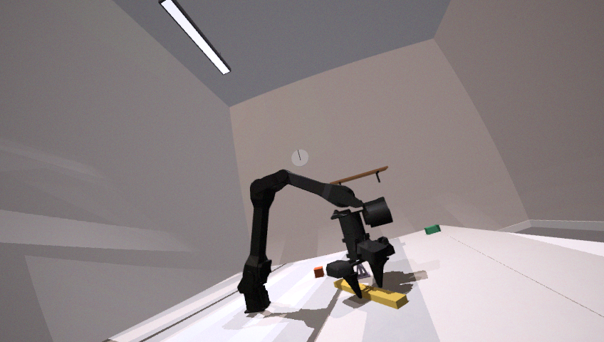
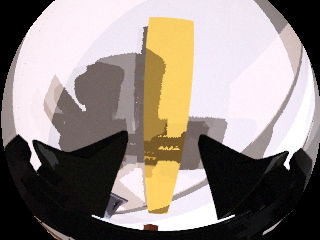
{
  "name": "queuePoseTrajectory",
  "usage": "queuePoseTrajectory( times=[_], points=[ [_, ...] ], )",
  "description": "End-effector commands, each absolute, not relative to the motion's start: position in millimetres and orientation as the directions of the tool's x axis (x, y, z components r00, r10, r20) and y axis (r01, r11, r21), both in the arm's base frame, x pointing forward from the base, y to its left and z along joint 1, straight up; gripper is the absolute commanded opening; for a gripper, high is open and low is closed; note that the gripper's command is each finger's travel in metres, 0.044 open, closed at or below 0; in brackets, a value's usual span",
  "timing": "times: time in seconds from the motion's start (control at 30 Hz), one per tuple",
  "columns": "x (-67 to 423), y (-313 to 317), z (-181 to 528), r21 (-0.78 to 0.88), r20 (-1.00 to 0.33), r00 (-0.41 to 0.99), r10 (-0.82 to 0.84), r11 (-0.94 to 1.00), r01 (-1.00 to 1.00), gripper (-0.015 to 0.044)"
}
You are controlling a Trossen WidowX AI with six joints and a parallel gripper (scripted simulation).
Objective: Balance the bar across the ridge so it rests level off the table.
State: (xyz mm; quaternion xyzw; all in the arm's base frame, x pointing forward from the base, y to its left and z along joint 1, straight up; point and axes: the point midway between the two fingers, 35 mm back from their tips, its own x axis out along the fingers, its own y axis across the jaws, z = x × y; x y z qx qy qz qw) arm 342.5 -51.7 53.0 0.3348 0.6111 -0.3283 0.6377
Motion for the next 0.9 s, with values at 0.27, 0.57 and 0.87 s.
queuePoseTrajectory(
  times=[0.27, 0.57, 0.87],
  points=[
    [342.1, -51.4, 52.1, 0.024, -0.999, 0.035, -0.008, 0.56, 0.828, 0.0289],
    [342.1, -51.4, 52.1, 0.024, -0.999, 0.035, -0.008, 0.56, 0.828, 0.0131],
    [343.6, -51.6, 63.2, 0.024, -0.999, 0.035, -0.008, 0.561, 0.828, 0.0]
  ],
)
